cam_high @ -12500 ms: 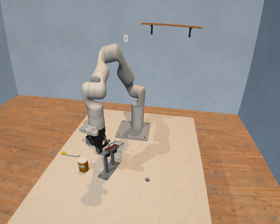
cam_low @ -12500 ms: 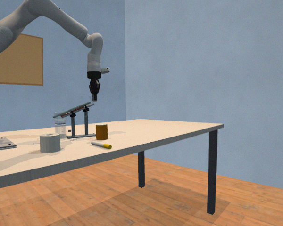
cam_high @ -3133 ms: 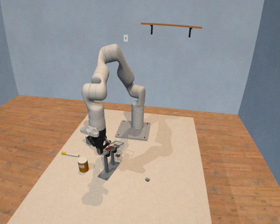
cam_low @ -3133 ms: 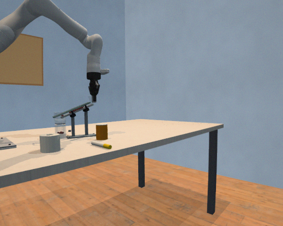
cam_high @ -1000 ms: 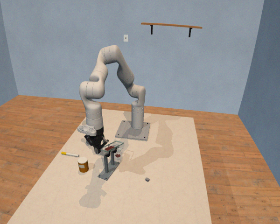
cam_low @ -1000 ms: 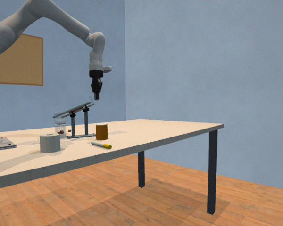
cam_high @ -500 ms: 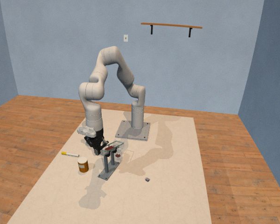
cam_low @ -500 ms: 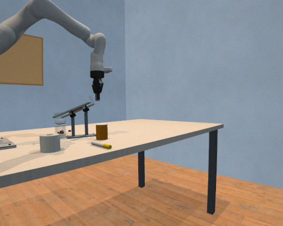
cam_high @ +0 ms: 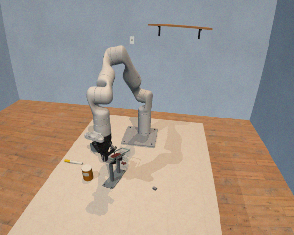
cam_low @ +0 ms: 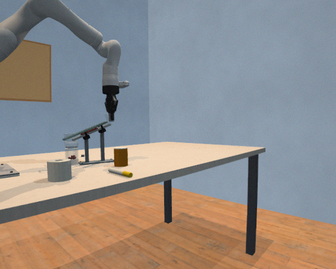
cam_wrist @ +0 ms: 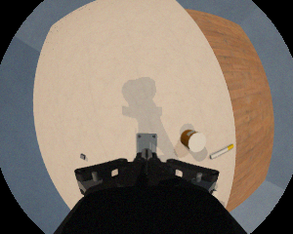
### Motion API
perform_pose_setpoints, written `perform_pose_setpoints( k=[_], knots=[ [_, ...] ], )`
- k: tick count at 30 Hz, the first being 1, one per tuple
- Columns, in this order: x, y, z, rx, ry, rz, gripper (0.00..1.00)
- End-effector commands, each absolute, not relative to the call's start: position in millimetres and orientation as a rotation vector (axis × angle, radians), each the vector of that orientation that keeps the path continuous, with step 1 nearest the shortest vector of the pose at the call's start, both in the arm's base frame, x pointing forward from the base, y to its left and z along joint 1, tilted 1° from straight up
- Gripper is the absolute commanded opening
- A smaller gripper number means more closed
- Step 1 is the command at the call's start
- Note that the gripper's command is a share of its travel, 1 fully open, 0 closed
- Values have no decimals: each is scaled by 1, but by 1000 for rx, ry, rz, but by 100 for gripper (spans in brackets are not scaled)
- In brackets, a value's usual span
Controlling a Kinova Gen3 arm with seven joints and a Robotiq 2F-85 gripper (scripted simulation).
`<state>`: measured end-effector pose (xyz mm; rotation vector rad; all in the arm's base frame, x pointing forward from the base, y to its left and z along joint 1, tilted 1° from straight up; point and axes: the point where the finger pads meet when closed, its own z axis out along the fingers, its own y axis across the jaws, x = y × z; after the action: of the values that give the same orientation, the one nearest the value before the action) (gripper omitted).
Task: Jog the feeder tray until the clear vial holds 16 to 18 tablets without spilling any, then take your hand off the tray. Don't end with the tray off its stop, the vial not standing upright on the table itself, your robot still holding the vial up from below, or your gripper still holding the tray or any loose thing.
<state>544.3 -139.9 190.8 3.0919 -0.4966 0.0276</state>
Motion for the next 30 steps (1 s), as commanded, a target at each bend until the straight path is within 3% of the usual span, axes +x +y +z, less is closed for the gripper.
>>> perform_pose_setpoints(
  k=[1, 12, 30],
  knots=[
    [544, -141, 192, 3091, -498, 12, 0],
    [565, -148, 200, 3091, -498, 12, 0],
    [549, -143, 194, 3091, -498, 12, 0]
  ],
)
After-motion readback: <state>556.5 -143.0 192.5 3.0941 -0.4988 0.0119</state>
